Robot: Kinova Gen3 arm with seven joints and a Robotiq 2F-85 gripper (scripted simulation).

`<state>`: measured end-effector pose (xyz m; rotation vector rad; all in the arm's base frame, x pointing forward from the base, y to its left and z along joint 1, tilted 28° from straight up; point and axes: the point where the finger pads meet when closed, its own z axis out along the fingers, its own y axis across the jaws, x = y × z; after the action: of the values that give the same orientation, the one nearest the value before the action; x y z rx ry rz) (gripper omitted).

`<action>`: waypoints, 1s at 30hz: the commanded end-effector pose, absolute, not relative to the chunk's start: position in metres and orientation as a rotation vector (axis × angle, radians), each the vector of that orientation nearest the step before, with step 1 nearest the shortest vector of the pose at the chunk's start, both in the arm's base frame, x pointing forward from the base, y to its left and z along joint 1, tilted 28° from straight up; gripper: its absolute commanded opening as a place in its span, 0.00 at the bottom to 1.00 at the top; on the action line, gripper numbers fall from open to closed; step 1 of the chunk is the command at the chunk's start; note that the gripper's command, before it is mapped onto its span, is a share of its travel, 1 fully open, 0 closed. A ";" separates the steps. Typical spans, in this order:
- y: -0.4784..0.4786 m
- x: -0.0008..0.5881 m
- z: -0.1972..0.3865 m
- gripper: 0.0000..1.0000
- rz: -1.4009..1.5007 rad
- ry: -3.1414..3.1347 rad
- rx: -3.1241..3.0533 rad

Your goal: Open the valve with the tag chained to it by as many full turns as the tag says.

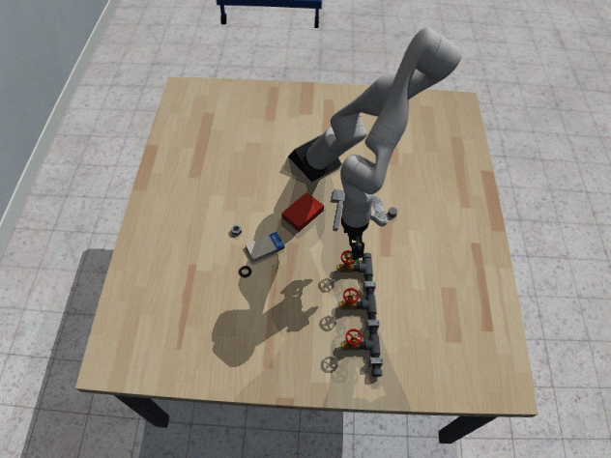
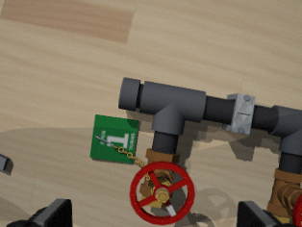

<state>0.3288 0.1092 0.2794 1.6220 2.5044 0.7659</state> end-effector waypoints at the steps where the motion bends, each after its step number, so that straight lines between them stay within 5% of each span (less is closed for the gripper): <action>1: 0.110 0.332 0.278 1.00 0.754 2.474 1.703; 30: 0.112 0.338 0.273 1.00 0.760 2.415 1.817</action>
<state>0.3372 0.1115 0.2742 1.8176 2.4158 0.7596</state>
